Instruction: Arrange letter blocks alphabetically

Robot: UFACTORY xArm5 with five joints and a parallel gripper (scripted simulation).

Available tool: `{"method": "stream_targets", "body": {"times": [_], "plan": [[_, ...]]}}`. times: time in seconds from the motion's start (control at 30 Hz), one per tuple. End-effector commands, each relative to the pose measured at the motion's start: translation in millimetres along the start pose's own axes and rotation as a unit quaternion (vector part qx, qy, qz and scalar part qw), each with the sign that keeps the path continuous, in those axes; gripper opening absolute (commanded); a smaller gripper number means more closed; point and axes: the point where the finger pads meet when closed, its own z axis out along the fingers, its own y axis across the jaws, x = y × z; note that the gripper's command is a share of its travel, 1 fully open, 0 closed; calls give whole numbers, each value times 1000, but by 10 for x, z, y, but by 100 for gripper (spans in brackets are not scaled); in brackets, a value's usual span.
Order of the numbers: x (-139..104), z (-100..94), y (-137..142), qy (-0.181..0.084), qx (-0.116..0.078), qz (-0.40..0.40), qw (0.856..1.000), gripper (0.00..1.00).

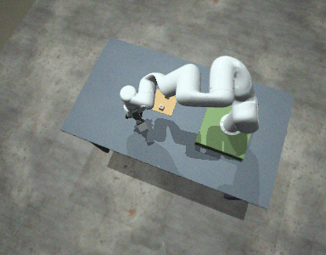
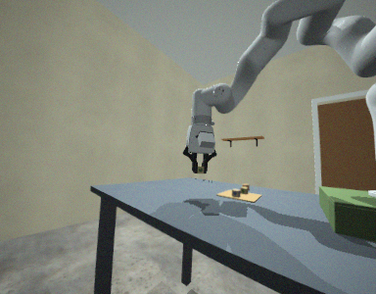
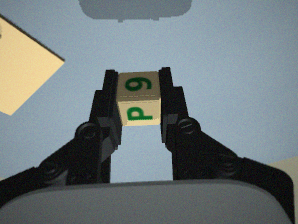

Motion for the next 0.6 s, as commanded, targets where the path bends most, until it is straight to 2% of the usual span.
{"method": "stream_targets", "body": {"times": [0.0, 0.4, 0.57], "plan": [[-5, -128, 5, -1, -1, 0, 1000, 21], [-6, -129, 2, -1, -1, -2, 1000, 21], [-22, -132, -38, -1, -1, -25, 1000, 21]]}}
